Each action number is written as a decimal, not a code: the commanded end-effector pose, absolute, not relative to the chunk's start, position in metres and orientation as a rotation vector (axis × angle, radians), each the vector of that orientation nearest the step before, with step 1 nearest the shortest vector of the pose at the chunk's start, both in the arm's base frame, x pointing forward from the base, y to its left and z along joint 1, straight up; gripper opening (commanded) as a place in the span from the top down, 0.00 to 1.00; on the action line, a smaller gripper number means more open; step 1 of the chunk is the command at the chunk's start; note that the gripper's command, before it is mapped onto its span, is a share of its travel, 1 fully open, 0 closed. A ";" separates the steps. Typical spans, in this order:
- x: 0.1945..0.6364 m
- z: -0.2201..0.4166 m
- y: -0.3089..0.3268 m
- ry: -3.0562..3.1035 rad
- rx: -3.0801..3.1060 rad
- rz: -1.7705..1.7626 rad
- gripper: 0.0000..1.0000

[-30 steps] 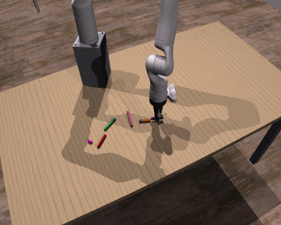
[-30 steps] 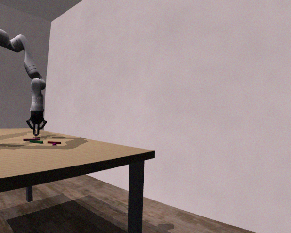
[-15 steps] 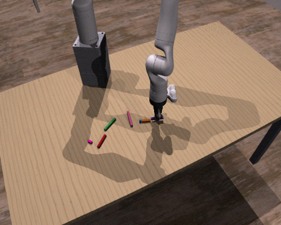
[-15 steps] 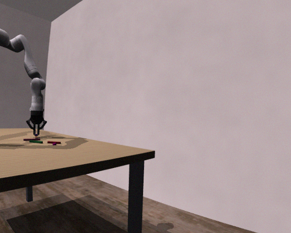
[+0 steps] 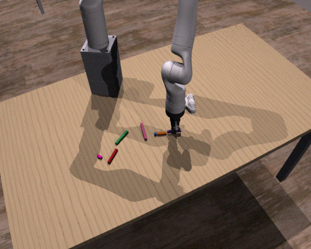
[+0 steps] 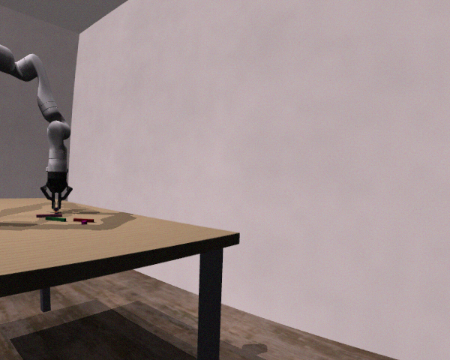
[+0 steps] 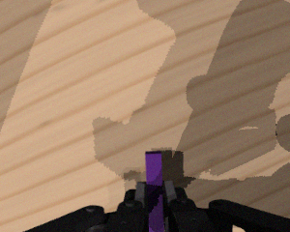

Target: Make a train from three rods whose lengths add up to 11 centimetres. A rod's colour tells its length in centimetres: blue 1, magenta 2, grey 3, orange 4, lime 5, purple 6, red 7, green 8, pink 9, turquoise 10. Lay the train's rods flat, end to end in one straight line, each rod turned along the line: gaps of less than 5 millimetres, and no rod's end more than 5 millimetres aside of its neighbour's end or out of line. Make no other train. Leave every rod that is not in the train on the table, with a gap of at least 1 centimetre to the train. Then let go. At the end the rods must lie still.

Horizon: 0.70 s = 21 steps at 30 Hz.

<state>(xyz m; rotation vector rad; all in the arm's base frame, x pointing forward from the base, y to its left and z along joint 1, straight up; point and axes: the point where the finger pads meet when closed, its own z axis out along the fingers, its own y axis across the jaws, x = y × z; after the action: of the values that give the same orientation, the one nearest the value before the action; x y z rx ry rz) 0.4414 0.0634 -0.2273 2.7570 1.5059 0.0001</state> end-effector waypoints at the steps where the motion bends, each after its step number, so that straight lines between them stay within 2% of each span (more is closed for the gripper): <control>1: 0.442 -0.229 0.063 1.506 2.757 0.000 0.95; 21: 0.442 -0.236 0.063 1.506 2.757 0.000 0.95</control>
<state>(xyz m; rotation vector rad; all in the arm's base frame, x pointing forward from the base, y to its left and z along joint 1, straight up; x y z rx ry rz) 0.4408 0.0630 -0.2367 2.7572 1.5060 -0.0023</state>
